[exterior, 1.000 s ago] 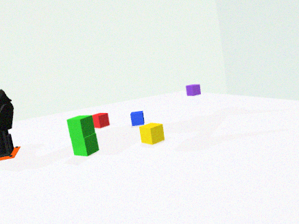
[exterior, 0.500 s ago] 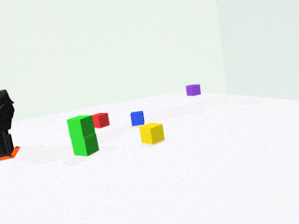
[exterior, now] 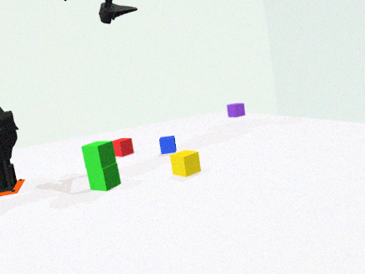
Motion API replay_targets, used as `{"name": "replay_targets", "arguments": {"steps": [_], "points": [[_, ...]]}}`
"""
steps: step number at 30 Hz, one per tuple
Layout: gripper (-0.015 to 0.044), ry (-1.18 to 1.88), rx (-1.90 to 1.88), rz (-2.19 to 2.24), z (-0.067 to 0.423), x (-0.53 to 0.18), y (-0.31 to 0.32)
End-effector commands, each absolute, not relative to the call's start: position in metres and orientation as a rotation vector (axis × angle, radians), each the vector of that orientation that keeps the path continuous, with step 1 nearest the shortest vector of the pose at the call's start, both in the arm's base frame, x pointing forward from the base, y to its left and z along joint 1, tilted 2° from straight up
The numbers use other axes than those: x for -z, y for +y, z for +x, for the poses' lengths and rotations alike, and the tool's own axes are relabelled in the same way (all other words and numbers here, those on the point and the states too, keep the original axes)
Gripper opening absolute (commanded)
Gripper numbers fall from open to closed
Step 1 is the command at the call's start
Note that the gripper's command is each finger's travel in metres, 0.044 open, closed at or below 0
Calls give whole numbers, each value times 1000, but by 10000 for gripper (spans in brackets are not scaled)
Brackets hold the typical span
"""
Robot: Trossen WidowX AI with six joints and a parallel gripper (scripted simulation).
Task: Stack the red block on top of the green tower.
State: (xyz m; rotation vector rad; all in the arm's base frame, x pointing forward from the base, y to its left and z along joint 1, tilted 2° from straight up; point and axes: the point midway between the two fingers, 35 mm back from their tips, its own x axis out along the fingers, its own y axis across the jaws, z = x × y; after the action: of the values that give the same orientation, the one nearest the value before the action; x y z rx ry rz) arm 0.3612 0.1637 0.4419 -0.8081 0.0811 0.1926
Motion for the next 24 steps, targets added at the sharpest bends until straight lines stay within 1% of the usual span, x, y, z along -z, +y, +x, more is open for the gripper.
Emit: {"name": "replay_targets", "arguments": {"steps": [1, 4, 8, 12, 16, 18, 24], "points": [[440, 273, -289, -792, 370, -383, 166], [440, 487, -358, -761, 371, -325, 159], [440, 792, -418, -683, 357, -255, 142], [440, 1113, -435, -564, 329, -197, 123], [440, 1426, -408, -418, 291, -158, 107], [440, 1480, -398, -391, 283, -153, 104], [440, 1480, -398, -391, 284, -151, 109]]}}
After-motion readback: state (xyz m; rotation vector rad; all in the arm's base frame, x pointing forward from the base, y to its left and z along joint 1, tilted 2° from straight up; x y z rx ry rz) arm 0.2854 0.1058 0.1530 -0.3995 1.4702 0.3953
